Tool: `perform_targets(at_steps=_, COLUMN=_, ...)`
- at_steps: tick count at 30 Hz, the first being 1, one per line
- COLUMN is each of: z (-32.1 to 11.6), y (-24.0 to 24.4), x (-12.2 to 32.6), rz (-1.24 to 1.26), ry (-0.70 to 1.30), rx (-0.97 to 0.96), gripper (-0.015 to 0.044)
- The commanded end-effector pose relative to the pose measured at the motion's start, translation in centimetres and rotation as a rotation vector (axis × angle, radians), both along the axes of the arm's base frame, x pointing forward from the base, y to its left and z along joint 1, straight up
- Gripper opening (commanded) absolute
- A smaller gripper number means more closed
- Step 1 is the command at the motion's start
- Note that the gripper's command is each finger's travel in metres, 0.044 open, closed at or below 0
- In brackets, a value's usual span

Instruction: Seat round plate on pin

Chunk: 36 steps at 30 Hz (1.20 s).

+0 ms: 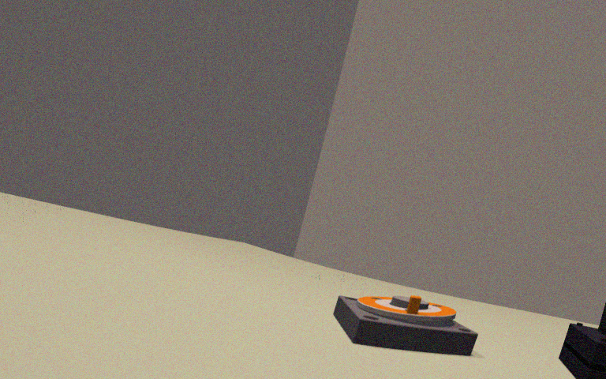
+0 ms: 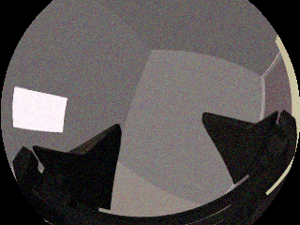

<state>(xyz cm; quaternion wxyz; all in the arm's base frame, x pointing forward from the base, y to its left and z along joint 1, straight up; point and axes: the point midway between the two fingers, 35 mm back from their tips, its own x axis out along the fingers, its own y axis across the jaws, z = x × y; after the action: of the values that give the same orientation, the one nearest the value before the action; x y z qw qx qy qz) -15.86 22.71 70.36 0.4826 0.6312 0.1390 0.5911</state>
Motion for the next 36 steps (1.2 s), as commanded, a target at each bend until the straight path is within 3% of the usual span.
perform_targets(at_steps=1, z=0.0, y=0.1, x=0.0, rz=-0.007, ry=-0.011, rx=0.000, gripper=0.0374)
perform_targets(at_steps=10, z=-4.0, y=9.1, x=1.3, rz=-0.277, ry=-0.405, rx=-0.143, gripper=0.0137)
perform_targets(at_steps=15, z=-9.0, y=16.2, x=5.7, rz=-0.418, ry=-0.622, rx=-0.344, gripper=0.0006)
perform_targets(at_steps=19, z=-11.8, y=19.0, x=9.2, rz=-0.492, ry=-0.721, rx=-0.458, gripper=0.0000)
perform_targets(at_steps=24, z=-18.4, y=22.9, x=17.4, rz=-0.575, ry=-0.854, rx=-0.727, gripper=0.0000)
perform_targets(at_steps=26, z=-19.5, y=23.2, x=18.7, rz=-0.580, ry=-0.864, rx=-0.769, gripper=0.0000)
perform_targets(at_steps=36, z=-32.6, y=21.7, x=34.1, rz=-0.567, ry=-0.855, rx=-1.296, gripper=0.0000)
